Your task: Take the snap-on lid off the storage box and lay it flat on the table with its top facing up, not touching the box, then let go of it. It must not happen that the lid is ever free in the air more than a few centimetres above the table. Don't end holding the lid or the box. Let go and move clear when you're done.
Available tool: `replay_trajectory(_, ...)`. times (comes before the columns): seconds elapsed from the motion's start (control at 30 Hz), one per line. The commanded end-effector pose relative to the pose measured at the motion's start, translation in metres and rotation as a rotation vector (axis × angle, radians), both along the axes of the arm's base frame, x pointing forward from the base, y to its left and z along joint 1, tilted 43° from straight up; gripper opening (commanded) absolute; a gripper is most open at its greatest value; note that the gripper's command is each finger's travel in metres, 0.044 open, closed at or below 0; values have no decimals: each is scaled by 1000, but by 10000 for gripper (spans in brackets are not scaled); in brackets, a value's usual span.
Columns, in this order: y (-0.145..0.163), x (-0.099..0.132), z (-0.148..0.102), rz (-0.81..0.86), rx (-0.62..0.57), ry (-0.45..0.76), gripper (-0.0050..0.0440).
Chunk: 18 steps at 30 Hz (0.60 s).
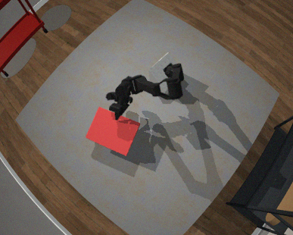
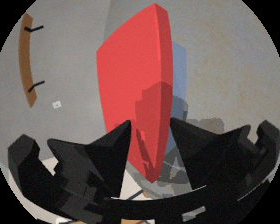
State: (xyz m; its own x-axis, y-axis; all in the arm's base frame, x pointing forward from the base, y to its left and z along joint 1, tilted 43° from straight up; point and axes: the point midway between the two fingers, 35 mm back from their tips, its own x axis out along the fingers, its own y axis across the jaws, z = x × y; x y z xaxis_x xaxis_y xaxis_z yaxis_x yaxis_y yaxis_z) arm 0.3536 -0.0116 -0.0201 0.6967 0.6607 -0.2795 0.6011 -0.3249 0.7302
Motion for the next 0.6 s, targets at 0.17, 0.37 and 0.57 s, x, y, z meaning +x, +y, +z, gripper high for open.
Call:
replay_trajectory(0.17,1,-1,-4,-5,6,14,175)
replay_trajectory(0.37,1,-1,-4,-5,6,14,135)
replay_trajectory(0.57,1,-1,-4,-5,6,14,91)
